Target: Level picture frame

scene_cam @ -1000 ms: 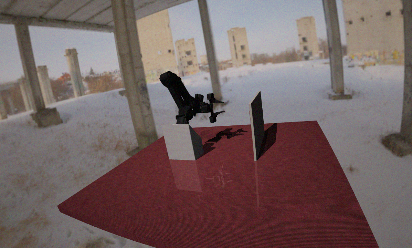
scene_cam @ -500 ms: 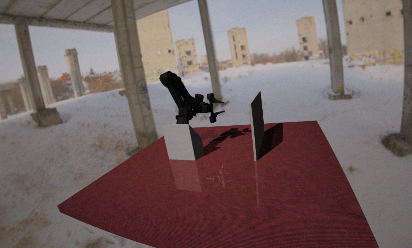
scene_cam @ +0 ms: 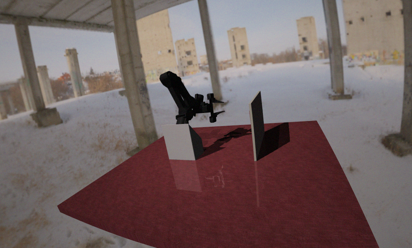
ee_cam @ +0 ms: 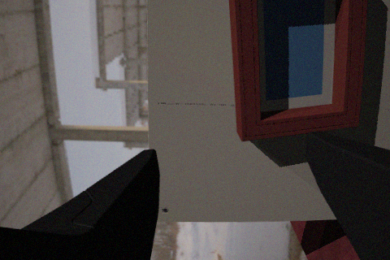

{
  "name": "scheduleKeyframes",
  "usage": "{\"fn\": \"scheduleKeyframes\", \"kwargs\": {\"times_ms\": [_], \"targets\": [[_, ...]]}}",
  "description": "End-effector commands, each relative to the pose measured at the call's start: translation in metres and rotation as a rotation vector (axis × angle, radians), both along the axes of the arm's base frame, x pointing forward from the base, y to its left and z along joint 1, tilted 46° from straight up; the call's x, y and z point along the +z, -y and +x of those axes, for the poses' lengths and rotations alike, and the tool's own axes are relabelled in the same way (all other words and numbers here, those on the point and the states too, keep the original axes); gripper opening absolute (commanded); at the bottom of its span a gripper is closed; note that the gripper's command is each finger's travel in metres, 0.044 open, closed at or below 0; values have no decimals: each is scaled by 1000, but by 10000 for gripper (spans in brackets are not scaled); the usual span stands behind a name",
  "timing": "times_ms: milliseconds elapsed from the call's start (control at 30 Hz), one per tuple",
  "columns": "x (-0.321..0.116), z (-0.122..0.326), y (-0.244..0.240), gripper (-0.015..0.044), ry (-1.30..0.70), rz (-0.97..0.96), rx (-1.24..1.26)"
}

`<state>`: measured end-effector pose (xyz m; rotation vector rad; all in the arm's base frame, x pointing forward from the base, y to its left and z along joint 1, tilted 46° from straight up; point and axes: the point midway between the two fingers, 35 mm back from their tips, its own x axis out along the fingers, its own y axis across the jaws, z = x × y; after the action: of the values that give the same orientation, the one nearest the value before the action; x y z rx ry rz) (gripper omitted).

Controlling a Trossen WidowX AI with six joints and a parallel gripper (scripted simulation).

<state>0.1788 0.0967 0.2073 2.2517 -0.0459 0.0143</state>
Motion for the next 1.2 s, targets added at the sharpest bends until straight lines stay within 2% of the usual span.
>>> {"fn": "scheduleKeyframes", "kwargs": {"times_ms": [0,1000,1167], "targets": [[0,0,1,260,-1,4,-6],[0,0,1,260,-1,4,-6],[-4,14,-11,260,5,0,-2]]}}
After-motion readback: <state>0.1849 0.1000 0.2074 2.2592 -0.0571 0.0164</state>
